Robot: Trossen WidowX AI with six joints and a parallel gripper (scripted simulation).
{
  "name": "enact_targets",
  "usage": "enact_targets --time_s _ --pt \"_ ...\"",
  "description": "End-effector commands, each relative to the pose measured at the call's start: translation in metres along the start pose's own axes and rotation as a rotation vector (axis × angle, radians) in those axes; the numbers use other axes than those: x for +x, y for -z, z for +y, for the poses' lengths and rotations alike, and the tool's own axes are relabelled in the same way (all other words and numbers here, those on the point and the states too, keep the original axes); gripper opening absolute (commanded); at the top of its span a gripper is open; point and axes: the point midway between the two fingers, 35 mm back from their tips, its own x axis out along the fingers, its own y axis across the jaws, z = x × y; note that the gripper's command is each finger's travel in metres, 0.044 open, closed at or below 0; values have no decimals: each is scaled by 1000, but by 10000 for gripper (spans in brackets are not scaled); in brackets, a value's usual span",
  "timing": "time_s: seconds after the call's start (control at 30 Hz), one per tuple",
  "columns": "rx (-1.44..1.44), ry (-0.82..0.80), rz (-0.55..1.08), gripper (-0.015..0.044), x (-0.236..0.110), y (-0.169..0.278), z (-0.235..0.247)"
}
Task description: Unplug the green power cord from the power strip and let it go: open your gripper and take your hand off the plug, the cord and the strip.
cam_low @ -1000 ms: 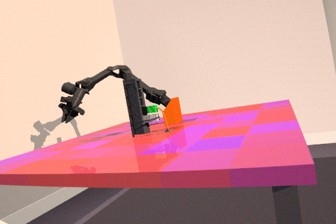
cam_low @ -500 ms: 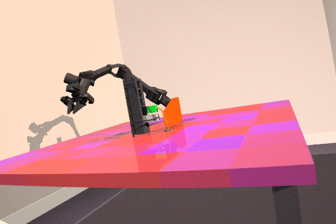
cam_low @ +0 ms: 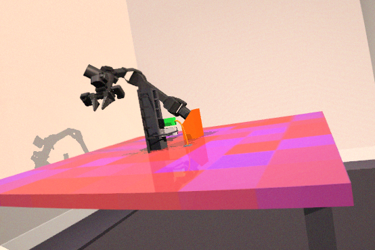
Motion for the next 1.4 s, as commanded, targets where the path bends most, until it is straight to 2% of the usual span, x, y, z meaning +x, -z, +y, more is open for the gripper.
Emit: enact_targets --time_s 0.0,0.27,0.53,0.7,0.9,1.0,1.37 --pt "-35 -55 -5 160 -2 -12 37" --pt "-232 -206 31 160 -6 -17 137" --pt "-530 -362 222 160 -14 32 233" --pt "-694 -409 329 160 -19 63 257" --pt "-1087 -484 596 160 -36 137 283" --pt "-1222 -502 684 160 -44 158 285" --pt "-1234 -504 691 160 -45 160 282"
